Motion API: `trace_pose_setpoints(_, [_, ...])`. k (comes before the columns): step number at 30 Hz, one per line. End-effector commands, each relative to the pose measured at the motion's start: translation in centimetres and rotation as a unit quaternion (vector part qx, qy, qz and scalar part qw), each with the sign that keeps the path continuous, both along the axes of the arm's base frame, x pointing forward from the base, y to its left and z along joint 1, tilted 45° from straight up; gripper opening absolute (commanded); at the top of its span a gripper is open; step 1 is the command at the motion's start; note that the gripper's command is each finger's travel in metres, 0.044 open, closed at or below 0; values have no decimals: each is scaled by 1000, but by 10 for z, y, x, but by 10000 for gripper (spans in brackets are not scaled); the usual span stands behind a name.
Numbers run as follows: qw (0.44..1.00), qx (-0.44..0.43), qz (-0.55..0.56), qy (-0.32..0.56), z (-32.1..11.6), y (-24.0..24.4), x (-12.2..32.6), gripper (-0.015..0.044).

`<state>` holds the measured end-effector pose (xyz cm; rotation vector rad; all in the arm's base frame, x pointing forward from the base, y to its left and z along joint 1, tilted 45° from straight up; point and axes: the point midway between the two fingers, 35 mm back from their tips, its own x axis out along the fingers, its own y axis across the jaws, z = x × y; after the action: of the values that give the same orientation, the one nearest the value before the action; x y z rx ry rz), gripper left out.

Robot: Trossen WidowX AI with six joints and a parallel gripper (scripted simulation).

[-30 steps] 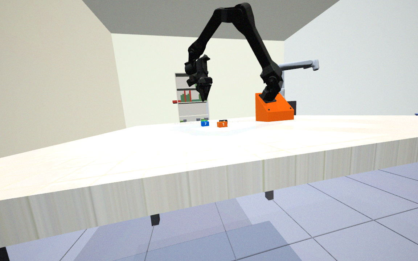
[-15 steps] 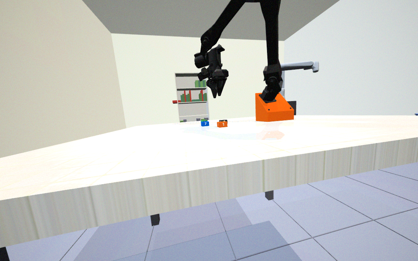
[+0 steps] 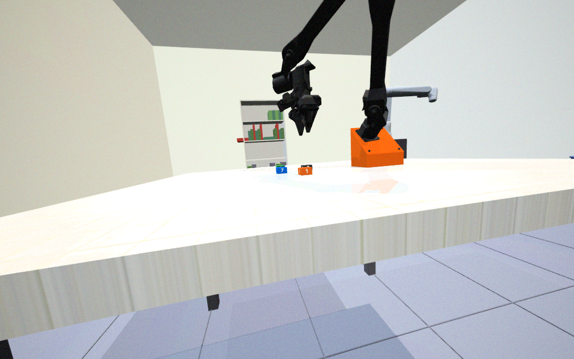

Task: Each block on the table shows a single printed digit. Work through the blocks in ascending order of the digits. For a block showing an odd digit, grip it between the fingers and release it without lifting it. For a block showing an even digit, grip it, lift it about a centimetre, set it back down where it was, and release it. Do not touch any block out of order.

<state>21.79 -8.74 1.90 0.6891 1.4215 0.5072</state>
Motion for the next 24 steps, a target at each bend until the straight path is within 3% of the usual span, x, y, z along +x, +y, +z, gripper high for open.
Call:
trace_pose_setpoints(1, [1000, 1, -2, 0, 0, 1, 0, 400])
trace_pose_setpoints(9, [1000, 0, -2, 0, 4, 3, 3, 400])
trace_pose_setpoints(18, [1000, 0, 1, -3, 76, 70, 52, 400])
trace_pose_setpoints(24, [1000, 4, -2, -1, 83, 78, 56, 400])
